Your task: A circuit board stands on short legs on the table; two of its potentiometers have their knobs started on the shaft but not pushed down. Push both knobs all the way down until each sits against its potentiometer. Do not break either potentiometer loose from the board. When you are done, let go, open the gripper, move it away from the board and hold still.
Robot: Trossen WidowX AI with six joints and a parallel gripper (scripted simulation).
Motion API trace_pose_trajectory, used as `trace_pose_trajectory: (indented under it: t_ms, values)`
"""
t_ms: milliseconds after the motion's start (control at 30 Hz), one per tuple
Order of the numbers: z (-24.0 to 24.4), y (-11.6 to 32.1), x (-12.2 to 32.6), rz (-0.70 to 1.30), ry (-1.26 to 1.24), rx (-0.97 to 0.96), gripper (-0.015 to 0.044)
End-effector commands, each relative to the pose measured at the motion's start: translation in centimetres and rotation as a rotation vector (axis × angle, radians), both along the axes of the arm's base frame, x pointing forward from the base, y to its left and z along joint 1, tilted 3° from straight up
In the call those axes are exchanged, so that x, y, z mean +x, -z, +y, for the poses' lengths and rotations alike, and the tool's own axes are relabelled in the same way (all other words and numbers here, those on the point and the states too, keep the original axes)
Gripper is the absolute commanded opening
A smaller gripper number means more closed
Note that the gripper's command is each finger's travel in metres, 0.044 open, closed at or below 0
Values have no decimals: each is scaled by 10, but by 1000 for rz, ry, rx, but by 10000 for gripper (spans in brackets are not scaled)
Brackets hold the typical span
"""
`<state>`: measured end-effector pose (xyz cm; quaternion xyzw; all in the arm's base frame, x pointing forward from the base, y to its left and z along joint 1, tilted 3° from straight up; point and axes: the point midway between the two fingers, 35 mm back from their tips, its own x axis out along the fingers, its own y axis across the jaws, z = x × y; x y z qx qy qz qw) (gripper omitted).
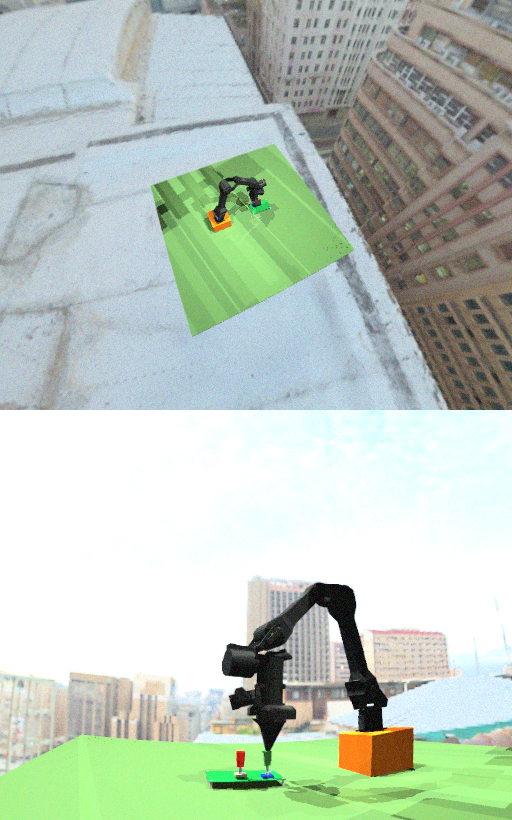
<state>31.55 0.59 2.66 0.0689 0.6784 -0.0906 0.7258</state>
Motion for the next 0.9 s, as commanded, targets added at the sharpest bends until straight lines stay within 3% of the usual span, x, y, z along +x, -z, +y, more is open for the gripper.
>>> trace_pose_trajectory:
  t_ms: [0,867]
  values:
    - [0,10,3,0,-4,2,0]
    - [0,18,4,0,-4,2,0]
